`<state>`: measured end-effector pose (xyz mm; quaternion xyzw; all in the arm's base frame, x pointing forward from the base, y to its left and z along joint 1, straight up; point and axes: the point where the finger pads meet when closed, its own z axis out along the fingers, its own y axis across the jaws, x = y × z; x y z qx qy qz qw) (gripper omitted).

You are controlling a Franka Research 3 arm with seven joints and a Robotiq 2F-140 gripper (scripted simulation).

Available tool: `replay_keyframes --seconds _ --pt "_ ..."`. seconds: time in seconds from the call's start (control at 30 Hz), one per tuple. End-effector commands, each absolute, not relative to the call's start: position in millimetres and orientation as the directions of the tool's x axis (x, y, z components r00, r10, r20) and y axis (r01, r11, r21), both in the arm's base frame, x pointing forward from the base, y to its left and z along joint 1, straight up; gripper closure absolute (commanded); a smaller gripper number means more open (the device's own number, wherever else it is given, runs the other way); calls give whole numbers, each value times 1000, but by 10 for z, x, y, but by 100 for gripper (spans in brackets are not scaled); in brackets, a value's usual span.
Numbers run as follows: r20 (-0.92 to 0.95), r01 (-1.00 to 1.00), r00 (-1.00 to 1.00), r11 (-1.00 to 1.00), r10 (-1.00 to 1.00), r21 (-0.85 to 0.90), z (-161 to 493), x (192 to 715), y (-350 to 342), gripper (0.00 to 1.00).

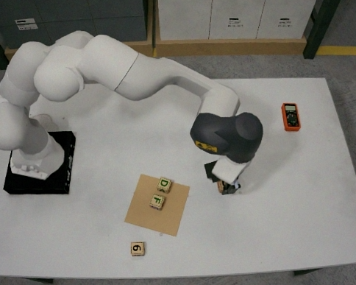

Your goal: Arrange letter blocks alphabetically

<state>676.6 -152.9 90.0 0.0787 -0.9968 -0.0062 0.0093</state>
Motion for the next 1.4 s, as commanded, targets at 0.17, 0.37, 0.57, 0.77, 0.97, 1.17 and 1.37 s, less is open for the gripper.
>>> replay_keyframes --seconds 0.17,0.37,0.57,0.77,0.97,1.17,1.37 --pt "-9 -322 -947 947 -321 4 956 6657 -1674 67" --pt "-11 -403 -915 915 -402 3 970 6442 -1805 67" --pt "-11 -462 -887 887 -462 3 977 6271 -1896 67" --pt "-12 -518 -855 855 -518 2 980 6100 -1977 67" --pt "-12 -576 -817 817 -576 0 980 5906 -2058 67" --pt "-11 -630 -777 777 -630 -1 976 5714 -2127 67" --pt "-11 -680 -734 734 -680 -2 969 5521 -2186 67"
